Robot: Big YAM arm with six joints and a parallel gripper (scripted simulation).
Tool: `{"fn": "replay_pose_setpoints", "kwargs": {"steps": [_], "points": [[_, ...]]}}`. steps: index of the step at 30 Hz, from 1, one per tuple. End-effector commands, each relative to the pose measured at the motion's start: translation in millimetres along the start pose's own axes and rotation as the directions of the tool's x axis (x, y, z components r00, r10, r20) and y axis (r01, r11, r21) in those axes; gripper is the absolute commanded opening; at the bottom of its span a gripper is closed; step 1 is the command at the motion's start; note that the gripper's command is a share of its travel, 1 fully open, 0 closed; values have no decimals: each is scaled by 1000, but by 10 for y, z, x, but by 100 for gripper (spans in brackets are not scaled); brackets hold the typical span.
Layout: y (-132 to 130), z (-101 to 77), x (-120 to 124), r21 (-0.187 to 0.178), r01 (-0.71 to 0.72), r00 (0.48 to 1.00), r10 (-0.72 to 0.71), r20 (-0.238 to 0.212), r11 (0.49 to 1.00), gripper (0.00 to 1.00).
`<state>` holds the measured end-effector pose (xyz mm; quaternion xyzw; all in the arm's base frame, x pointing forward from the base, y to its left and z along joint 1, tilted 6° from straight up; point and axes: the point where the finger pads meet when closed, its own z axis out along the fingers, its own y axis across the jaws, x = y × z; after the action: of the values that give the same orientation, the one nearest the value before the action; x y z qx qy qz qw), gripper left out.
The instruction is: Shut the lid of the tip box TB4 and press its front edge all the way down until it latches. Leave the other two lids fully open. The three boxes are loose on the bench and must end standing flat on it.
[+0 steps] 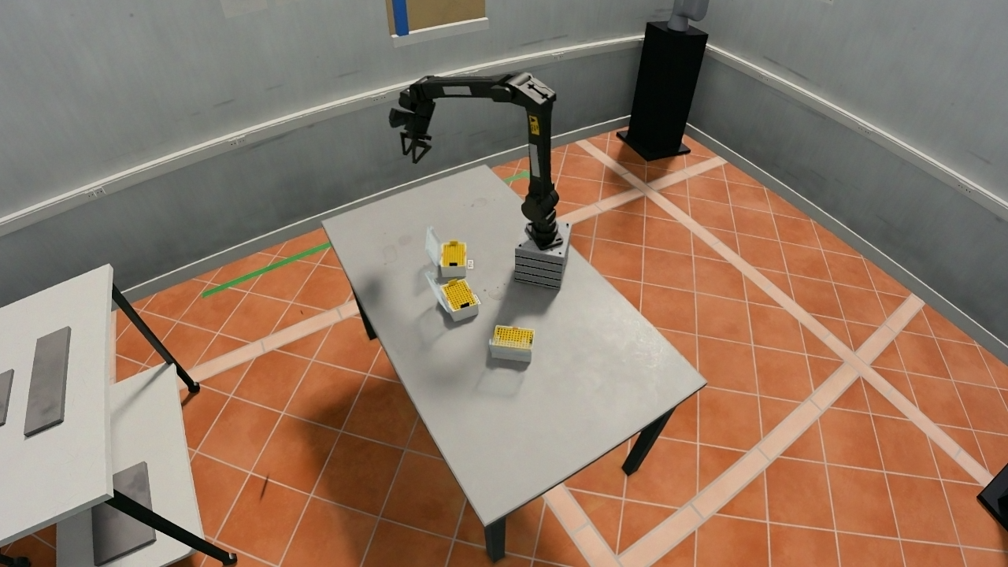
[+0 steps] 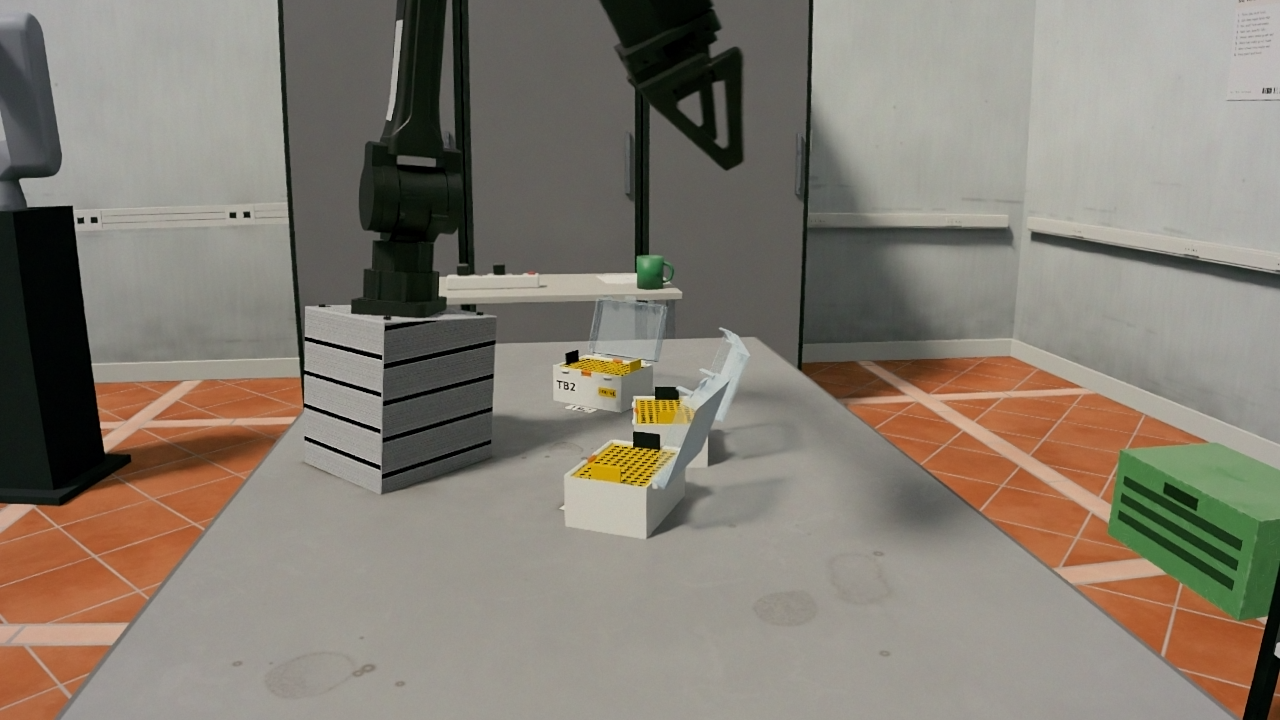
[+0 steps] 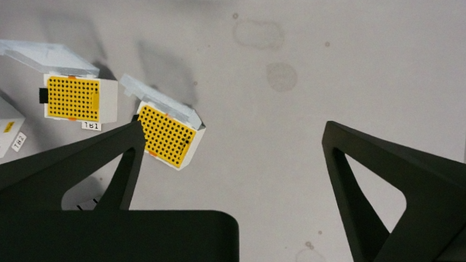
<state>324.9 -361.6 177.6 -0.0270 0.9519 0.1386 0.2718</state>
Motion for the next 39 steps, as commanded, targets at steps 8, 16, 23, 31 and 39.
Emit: {"fn": "replay_pose_setpoints", "kwargs": {"steps": [8, 16, 23, 31, 39], "points": [[346, -203, 233, 97, 5, 999, -9, 34, 995, 100], [560, -149, 436, 112, 2, 999, -6, 38, 994, 100], [802, -67, 677, 128, 19, 999, -24, 37, 992, 100], [996, 22, 891, 161, -8, 999, 1, 41, 987, 100], [1250, 164, 1168, 175, -9, 999, 1, 45, 985, 100]]}}
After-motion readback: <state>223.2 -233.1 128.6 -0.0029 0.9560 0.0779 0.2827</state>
